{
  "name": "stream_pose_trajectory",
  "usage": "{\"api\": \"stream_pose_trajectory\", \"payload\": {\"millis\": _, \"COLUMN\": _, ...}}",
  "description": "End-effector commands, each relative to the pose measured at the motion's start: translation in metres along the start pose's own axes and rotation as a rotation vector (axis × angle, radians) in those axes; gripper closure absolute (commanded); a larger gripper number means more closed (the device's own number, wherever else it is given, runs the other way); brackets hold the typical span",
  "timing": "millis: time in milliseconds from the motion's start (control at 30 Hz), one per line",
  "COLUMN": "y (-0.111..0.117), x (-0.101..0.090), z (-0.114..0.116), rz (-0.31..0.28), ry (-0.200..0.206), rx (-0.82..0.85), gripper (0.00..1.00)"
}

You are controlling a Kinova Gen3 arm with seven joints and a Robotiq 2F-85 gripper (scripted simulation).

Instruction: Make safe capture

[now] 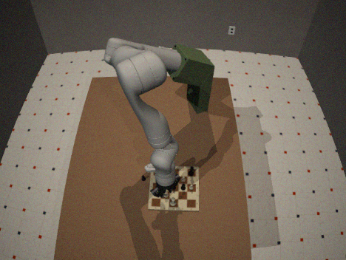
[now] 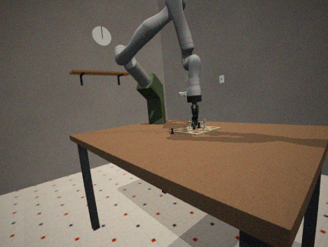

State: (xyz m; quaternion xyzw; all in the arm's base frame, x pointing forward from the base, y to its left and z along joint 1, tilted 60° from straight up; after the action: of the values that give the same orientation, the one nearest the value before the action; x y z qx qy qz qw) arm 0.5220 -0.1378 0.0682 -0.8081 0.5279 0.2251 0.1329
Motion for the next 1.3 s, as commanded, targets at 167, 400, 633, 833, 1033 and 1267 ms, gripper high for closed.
{"api": "stream_pose_trajectory", "payload": {"millis": 167, "y": 0.0003, "x": 0.0148, "z": 0.0003, "rz": 0.002, "ry": 0.000, "rx": 0.007, "gripper": 0.63}}
{"api": "stream_pose_trajectory", "payload": {"millis": 400, "y": 0.0023, "x": 0.0175, "z": 0.0010, "rz": 0.007, "ry": -0.003, "rx": 0.007, "gripper": 0.63}}
{"api": "stream_pose_trajectory", "payload": {"millis": 633, "y": 0.0025, "x": 0.0176, "z": 0.0010, "rz": 0.008, "ry": -0.003, "rx": 0.007, "gripper": 0.63}}
{"api": "stream_pose_trajectory", "payload": {"millis": 833, "y": 0.0025, "x": 0.0176, "z": 0.0010, "rz": 0.008, "ry": -0.003, "rx": 0.007, "gripper": 0.63}}
{"api": "stream_pose_trajectory", "payload": {"millis": 1033, "y": 0.0025, "x": 0.0176, "z": 0.0010, "rz": 0.008, "ry": -0.003, "rx": 0.007, "gripper": 0.63}}
{"api": "stream_pose_trajectory", "payload": {"millis": 1267, "y": 0.0025, "x": 0.0176, "z": 0.0010, "rz": 0.008, "ry": -0.003, "rx": 0.007, "gripper": 0.63}}
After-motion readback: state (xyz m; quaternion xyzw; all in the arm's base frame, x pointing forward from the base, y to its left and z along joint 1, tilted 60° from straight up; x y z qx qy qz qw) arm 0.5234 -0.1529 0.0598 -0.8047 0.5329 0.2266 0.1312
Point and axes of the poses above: the point where the finger pads meet when closed, its own x axis out along the fingers, its own z axis across the jaws, y = z × x, the point moved 4 cm from there along -x, back along the fingers, and after that the axes turned 11 degrees about x, right-handed, at the moved point
